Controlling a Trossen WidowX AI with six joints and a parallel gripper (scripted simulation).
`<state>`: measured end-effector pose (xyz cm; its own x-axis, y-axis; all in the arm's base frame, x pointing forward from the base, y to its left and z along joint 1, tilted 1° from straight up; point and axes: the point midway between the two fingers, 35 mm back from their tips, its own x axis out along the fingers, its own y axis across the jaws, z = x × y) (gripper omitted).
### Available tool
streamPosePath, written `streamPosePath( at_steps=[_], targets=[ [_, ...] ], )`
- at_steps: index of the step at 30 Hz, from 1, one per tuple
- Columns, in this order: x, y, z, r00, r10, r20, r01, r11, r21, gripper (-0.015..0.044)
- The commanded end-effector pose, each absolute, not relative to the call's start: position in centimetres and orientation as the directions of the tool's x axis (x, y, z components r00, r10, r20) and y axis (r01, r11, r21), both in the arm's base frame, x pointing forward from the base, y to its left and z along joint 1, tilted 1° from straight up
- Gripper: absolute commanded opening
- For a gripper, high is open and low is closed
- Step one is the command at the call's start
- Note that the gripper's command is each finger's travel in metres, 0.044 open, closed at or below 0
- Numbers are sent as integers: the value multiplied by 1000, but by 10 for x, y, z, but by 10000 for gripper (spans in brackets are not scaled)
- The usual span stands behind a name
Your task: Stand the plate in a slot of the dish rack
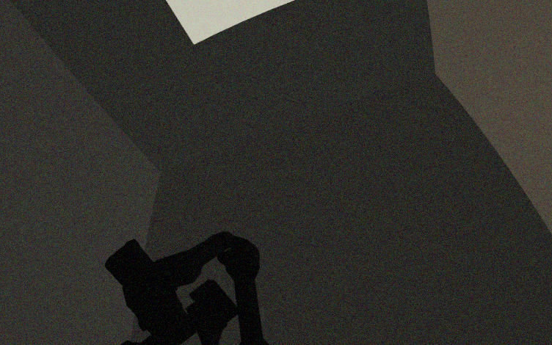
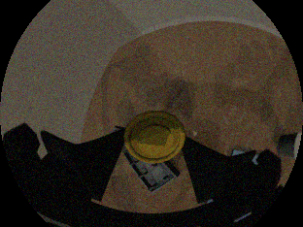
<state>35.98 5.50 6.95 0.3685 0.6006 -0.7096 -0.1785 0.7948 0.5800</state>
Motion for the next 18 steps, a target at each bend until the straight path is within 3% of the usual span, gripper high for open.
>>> streamPosePath(
  at_steps=[1, 18],
  targets=[
    [360, 55, 64, 396, 650, -648, -272, 758, 593, 0],
    [343, 47, 51, 480, 804, -350, -658, 594, 463, 0]
  ],
)
